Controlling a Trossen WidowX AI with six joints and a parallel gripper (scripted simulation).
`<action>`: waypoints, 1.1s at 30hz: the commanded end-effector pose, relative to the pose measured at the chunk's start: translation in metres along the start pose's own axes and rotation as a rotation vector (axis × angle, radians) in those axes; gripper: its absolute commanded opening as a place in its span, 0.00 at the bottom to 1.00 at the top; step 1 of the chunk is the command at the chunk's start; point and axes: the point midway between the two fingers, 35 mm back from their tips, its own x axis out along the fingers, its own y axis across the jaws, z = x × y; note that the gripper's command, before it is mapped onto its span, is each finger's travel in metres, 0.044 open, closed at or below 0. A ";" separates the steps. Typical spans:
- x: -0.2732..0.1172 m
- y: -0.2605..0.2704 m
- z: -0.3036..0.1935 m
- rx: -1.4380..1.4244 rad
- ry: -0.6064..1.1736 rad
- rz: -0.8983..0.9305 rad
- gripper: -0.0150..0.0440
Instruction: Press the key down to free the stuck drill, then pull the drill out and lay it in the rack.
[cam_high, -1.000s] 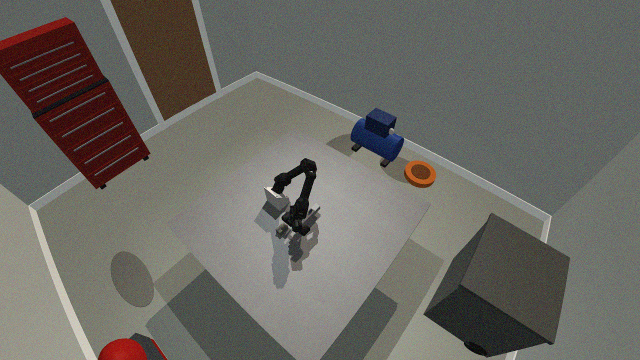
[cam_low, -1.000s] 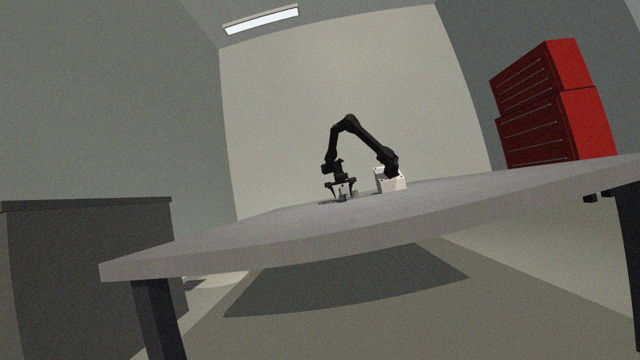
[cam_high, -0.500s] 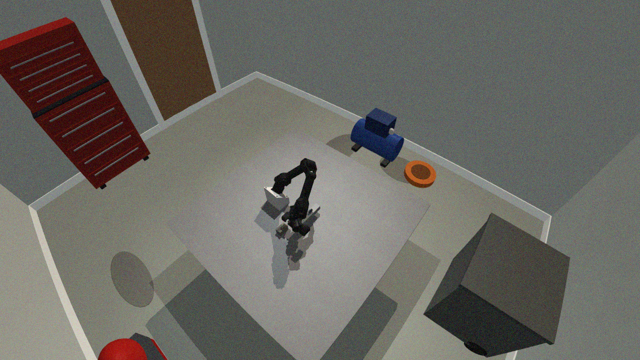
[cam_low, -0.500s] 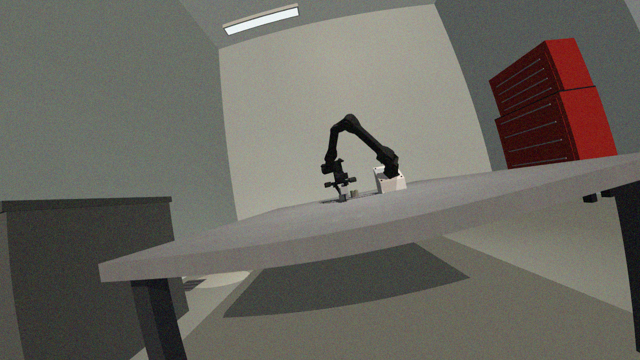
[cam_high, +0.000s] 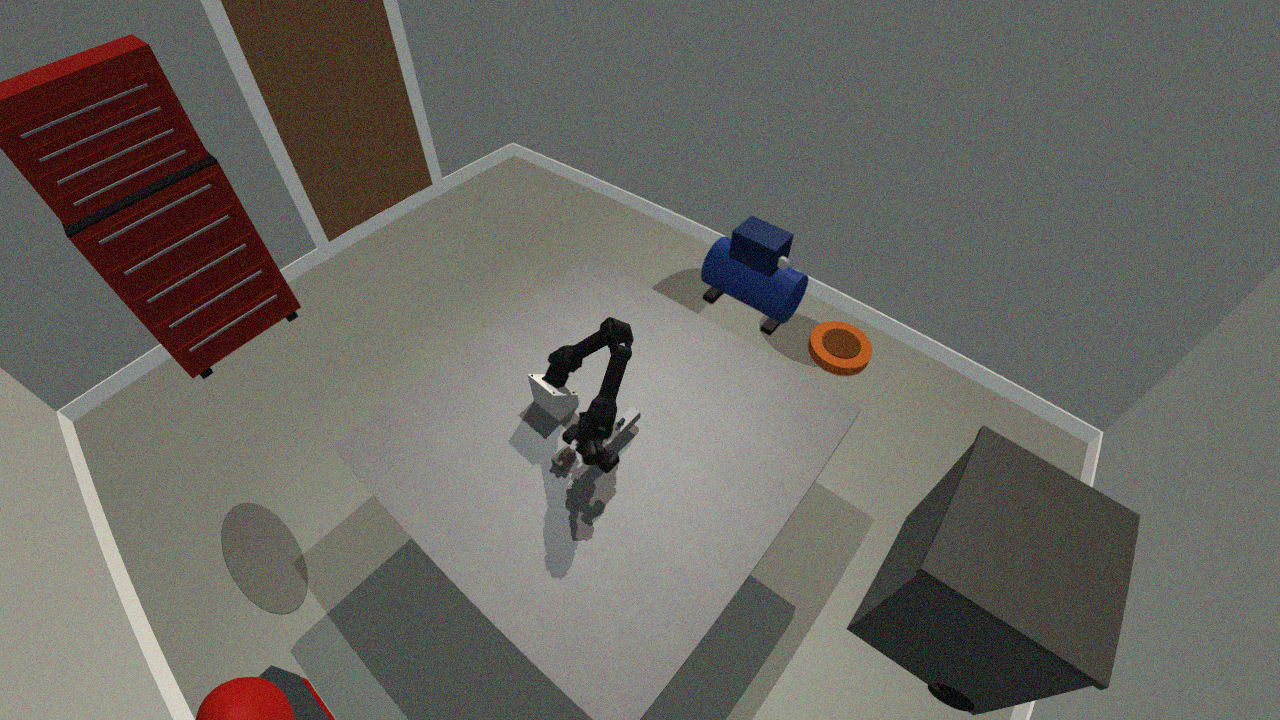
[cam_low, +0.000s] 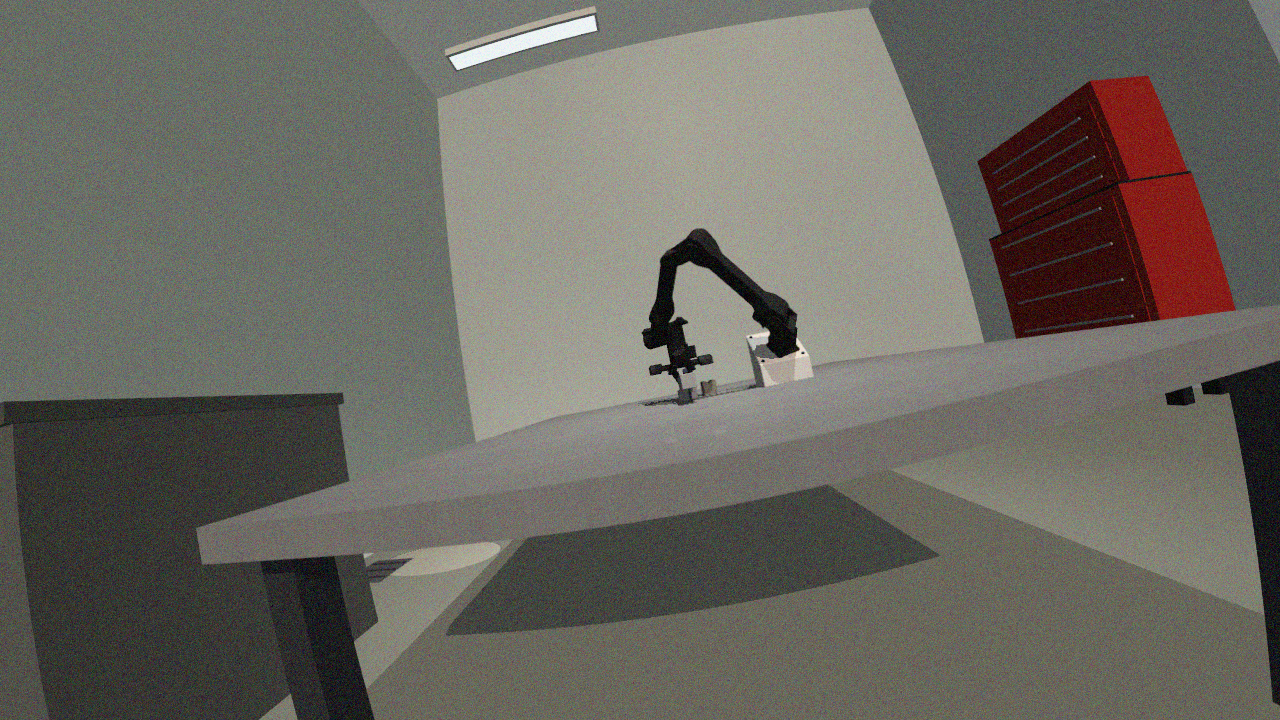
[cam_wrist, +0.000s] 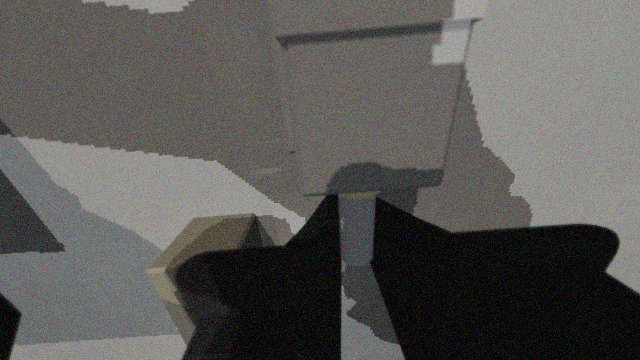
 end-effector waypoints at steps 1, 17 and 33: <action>-0.001 -0.001 -0.006 -0.002 0.005 -0.002 0.25; -0.002 -0.002 -0.028 -0.003 0.006 -0.003 0.25; 0.000 -0.001 -0.037 -0.002 0.002 0.000 0.39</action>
